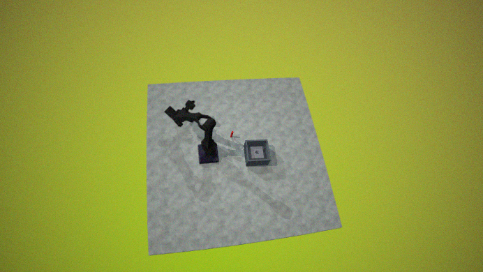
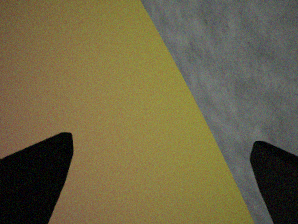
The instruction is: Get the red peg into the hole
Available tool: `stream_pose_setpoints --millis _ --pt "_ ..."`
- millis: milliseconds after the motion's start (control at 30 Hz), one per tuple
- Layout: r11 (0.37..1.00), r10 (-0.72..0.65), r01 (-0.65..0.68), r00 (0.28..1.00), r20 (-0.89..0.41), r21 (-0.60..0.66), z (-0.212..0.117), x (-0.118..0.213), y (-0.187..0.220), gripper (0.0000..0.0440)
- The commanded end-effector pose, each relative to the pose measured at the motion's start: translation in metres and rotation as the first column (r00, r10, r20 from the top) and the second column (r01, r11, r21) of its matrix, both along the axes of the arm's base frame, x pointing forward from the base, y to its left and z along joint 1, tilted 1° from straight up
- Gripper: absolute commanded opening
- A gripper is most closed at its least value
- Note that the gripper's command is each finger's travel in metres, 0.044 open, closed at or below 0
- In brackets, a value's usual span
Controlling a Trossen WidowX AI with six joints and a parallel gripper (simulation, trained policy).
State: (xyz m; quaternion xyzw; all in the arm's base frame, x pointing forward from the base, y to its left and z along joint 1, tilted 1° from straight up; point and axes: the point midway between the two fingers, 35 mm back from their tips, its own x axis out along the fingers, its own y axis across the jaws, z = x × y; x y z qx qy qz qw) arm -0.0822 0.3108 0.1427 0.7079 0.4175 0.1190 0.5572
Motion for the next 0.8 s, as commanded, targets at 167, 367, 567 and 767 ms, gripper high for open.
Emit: stream_pose_setpoints --millis 167,367,567,767 --pt "0.984 -0.004 0.009 1.0 0.026 -0.176 0.002 0.029 0.013 0.044" --pt "0.931 0.006 0.016 0.998 0.059 -0.364 0.003 0.068 0.018 0.044" --pt "0.843 0.033 0.008 0.997 0.067 -0.539 0.005 0.111 0.014 0.044" --pt "0.724 0.075 -0.026 0.996 0.042 -0.689 0.012 0.157 -0.002 0.044"
